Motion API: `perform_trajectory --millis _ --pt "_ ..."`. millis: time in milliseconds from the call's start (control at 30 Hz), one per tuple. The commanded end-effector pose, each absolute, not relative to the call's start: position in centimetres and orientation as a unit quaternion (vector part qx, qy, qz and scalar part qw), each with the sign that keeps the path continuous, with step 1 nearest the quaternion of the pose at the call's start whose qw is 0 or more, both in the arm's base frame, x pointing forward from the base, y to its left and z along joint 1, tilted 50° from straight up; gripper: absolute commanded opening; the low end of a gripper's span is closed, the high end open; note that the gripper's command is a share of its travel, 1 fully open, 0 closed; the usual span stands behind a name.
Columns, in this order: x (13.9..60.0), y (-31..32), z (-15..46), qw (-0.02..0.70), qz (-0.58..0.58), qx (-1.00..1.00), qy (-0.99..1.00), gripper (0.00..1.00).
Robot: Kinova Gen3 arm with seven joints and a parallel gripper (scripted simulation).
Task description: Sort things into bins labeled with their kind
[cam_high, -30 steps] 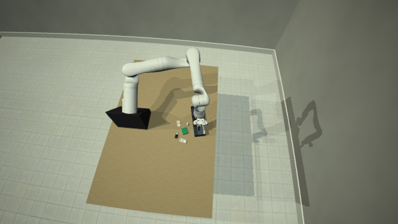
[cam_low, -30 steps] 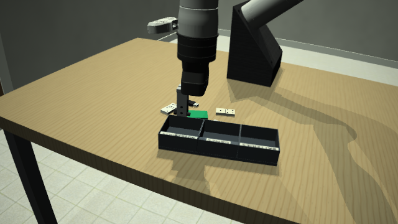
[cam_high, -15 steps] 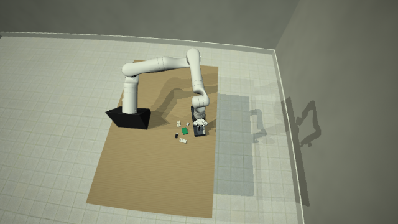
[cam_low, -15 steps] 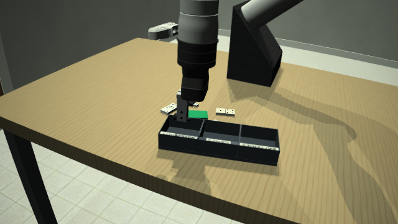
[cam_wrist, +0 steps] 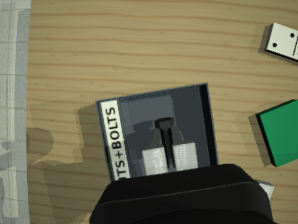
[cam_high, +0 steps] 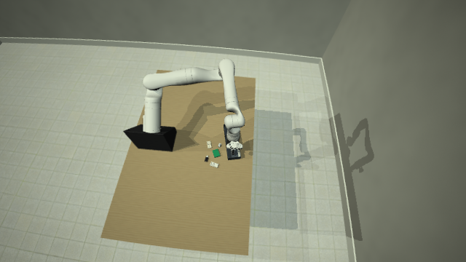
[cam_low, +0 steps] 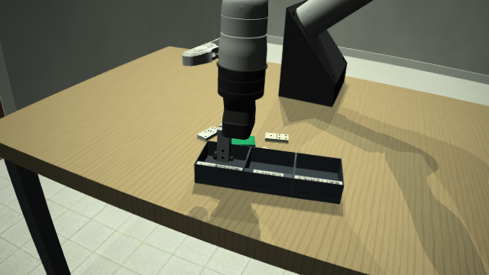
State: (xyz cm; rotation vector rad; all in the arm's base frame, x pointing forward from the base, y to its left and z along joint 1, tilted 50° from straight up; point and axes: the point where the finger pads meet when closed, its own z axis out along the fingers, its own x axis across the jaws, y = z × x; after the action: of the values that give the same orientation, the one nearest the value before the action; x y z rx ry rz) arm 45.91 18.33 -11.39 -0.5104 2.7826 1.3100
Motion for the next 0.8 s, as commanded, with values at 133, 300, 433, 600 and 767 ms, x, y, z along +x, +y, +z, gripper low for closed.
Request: perform_trajectory --millis 133,300,433,600,767 --pt "45.63 18.79 -11.81 0.010 0.420 -0.164 0.892 0.00" --pt "45.64 18.82 -11.79 0.010 0.420 -0.164 0.892 0.00" --pt "45.65 18.83 -11.78 0.010 0.420 -0.164 0.892 0.00" --pt "45.66 18.83 -11.78 0.010 0.420 -0.164 0.892 0.62" --pt "45.66 18.82 -11.77 0.010 0.420 -0.164 0.892 0.62"
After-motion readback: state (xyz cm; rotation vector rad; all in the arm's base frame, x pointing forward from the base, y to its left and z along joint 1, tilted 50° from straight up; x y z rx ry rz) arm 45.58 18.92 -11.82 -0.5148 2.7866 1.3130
